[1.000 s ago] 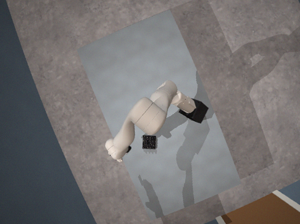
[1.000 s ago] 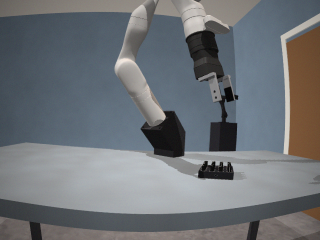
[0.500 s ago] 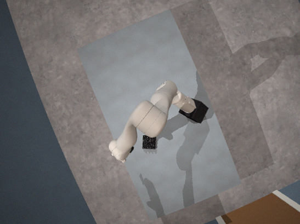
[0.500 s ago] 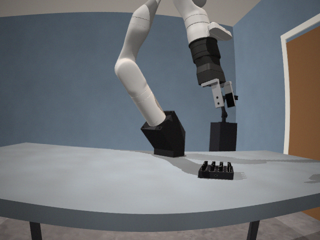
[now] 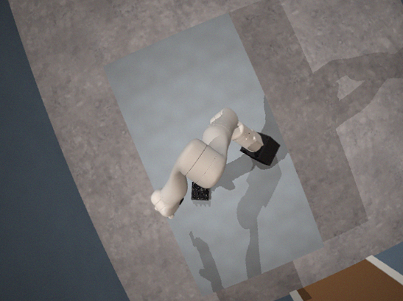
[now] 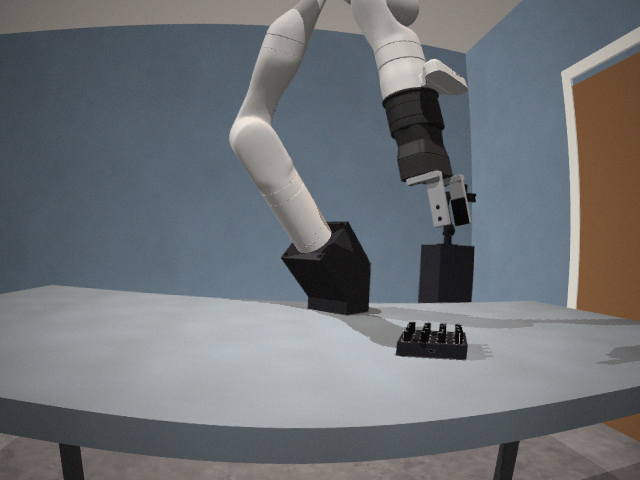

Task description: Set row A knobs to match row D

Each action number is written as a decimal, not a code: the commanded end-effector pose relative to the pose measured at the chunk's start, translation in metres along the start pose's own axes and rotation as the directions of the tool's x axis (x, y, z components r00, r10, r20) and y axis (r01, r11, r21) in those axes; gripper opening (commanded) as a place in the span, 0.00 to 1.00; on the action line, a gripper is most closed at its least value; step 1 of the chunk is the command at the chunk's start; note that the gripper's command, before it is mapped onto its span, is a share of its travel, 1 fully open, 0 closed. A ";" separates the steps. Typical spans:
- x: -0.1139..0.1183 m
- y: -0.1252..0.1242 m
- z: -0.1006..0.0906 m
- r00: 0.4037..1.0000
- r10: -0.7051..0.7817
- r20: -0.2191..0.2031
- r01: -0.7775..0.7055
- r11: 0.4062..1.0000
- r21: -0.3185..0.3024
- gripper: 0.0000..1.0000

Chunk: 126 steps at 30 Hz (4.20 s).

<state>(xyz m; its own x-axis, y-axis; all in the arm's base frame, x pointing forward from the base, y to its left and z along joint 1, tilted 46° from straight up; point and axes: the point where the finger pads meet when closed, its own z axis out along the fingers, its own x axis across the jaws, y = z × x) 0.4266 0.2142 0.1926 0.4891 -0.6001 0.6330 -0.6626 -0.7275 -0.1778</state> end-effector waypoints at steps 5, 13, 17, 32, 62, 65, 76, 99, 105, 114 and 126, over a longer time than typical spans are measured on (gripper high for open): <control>-0.008 0.005 0.008 1.000 -0.031 -0.004 0.031 0.999 -0.009 1.00; -0.017 0.011 0.015 0.998 -0.061 -0.005 0.061 0.998 -0.018 1.00; -0.017 0.011 0.015 0.998 -0.061 -0.005 0.061 0.998 -0.018 1.00; -0.031 0.023 0.028 0.993 -0.117 -0.008 0.117 0.992 -0.037 1.00; -0.051 0.044 0.050 0.979 -0.204 -0.012 0.203 0.977 -0.069 1.00; -0.053 0.047 0.052 0.977 -0.214 -0.012 0.212 0.974 -0.073 1.00; -0.057 0.053 0.058 0.972 -0.235 -0.013 0.233 0.969 -0.081 1.00; -0.067 0.070 0.072 0.956 -0.291 -0.016 0.288 0.952 -0.106 1.00; -0.070 0.075 0.076 0.951 -0.308 -0.016 0.304 0.946 -0.113 1.00; -0.072 0.080 0.080 0.946 -0.323 -0.017 0.319 0.940 -0.121 1.00; -0.076 0.090 0.087 0.936 -0.351 -0.018 0.346 0.929 -0.135 1.00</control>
<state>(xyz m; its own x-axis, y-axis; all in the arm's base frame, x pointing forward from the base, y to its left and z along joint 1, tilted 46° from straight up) 0.3792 0.1666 0.0632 0.6807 -0.3020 0.6674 -0.5222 -0.8390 0.1531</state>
